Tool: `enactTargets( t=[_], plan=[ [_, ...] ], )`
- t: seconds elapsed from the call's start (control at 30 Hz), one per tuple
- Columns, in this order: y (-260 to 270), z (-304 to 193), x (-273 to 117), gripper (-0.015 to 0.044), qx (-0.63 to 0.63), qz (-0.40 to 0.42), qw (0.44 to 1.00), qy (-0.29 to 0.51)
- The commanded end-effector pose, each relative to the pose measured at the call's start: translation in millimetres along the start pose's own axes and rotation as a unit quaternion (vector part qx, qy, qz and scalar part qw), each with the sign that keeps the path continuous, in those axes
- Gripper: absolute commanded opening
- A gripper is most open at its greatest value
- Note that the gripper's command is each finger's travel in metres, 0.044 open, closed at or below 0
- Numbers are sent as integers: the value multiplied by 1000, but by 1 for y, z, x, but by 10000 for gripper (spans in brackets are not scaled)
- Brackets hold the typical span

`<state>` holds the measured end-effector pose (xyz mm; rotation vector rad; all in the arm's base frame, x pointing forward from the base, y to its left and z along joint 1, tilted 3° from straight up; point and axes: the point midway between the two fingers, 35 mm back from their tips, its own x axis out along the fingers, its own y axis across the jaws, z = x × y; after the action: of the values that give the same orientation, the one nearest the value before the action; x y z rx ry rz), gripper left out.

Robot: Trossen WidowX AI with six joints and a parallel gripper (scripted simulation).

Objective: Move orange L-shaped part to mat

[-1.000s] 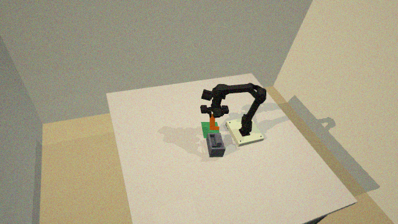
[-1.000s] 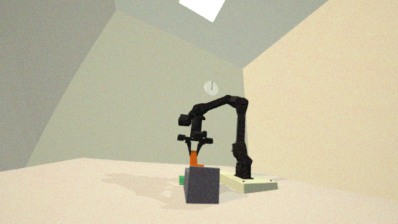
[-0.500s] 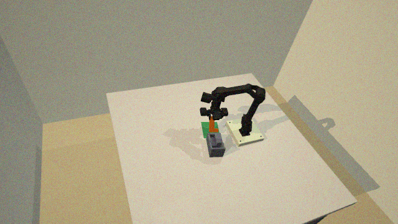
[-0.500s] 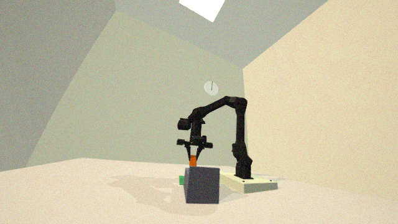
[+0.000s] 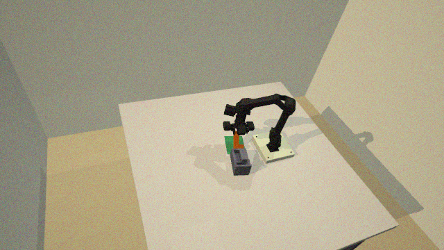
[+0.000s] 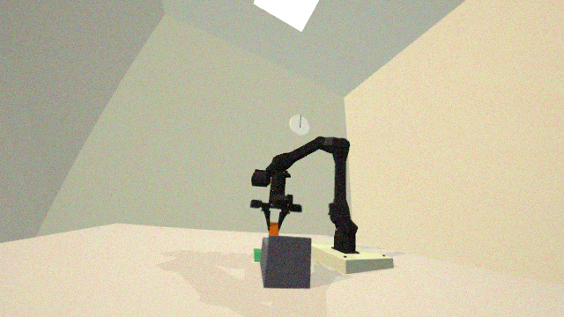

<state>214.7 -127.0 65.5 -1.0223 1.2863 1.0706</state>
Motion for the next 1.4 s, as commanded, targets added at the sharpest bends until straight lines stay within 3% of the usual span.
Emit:
enactTargets(
  t=[0.0,0.17,0.5,0.67,0.83,1.37],
  plan=[
    [0,0,1,0,1,1,1000,1],
    [0,0,0,0,0,0,1000,0],
    [0,0,-2,263,0,0,1000,0],
    [-4,-1,-40,394,1,0,1000,1],
    [0,0,-88,400,1,1,1000,1],
    [-2,0,-84,400,3,-4,1000,1]
  ],
)
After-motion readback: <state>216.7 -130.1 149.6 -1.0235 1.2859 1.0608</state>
